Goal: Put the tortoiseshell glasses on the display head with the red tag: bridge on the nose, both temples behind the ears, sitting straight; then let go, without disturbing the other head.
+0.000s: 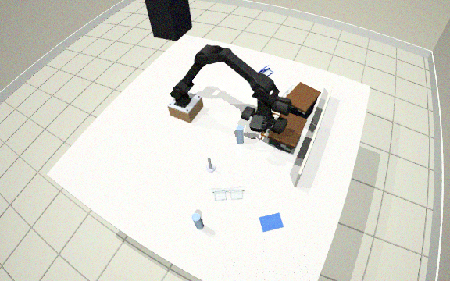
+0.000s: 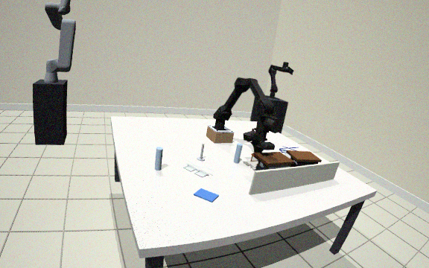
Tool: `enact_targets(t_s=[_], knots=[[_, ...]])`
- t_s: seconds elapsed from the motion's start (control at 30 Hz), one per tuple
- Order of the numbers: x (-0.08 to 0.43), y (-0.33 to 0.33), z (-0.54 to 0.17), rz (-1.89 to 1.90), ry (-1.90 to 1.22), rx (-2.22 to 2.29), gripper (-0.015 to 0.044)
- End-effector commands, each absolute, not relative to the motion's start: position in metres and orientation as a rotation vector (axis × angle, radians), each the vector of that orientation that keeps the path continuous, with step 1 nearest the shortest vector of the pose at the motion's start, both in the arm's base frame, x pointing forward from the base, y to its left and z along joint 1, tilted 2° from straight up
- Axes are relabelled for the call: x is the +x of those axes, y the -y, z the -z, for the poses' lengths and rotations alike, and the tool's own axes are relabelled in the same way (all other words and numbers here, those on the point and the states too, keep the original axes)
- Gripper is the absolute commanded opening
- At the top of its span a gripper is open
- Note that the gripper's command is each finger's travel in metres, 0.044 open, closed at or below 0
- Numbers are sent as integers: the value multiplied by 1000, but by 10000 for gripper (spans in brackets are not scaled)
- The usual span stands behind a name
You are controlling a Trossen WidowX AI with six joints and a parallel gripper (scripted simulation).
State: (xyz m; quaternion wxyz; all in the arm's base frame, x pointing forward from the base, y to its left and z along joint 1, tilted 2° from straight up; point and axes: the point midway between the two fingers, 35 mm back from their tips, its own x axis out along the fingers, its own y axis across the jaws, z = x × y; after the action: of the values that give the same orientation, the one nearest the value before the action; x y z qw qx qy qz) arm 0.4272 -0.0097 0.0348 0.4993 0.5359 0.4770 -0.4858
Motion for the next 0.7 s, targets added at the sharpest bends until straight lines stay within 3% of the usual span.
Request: enact_targets(t_s=[0.0, 0.3, 0.43, 0.67], knots=[[428, 9, -34, 1170, -1157, 1299, 0], [428, 9, -30, 1170, -1157, 1299, 0], [427, 10, -31, 1175, -1154, 1296, 105], [427, 10, -31, 1175, -1154, 1296, 108]])
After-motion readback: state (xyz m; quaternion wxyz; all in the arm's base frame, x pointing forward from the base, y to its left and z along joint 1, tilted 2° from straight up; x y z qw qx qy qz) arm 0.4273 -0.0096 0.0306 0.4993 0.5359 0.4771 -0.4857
